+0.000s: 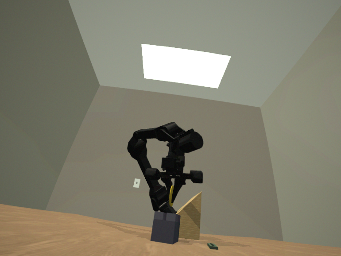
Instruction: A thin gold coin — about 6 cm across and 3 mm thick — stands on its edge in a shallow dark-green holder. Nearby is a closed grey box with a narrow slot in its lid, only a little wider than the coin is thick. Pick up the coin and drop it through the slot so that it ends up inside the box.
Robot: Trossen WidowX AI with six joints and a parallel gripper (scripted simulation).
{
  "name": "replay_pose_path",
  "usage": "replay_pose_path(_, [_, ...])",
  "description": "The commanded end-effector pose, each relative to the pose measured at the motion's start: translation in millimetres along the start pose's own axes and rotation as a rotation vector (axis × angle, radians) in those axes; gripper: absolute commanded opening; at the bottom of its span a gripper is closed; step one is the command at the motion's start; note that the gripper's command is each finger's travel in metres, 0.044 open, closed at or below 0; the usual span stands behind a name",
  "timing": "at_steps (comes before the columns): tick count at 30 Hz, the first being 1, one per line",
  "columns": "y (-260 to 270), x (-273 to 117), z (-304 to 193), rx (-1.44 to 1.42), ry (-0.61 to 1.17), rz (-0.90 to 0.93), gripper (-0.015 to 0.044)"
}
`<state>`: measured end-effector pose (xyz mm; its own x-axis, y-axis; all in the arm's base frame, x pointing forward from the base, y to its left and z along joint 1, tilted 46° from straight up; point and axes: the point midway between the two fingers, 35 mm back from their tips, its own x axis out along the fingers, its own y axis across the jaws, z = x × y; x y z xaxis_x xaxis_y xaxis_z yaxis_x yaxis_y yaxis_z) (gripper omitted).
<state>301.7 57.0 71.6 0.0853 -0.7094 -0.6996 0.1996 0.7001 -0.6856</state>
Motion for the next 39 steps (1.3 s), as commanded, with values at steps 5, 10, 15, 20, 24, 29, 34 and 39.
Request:
replay_pose_path(5, [-1.6,-0.3,0.2,0.002,-0.002,0.002,0.0000])
replay_pose_path(10, [-4.7,1.4,-1.1,-0.005,-0.001,0.002,0.0000])
replay_pose_path(15, [-5.0,2.8,-1.6,-0.014,-0.001,0.002,0.0000])
replay_pose_path(20, [-4.4,3.3,-2.6,-0.013,-0.001,0.002,0.0000])
replay_pose_path(24, [-4.2,1.6,-0.7,-0.007,-0.002,0.007,0.0000])
replay_pose_path(29, [-4.2,1.6,-0.7,-0.007,-0.002,0.007,0.0000])
replay_pose_path(34, [-4.2,4.5,-0.9,-0.004,-0.002,0.007,0.0000])
replay_pose_path(39, [-4.6,6.4,-2.5,-0.008,-0.002,0.007,0.0000])
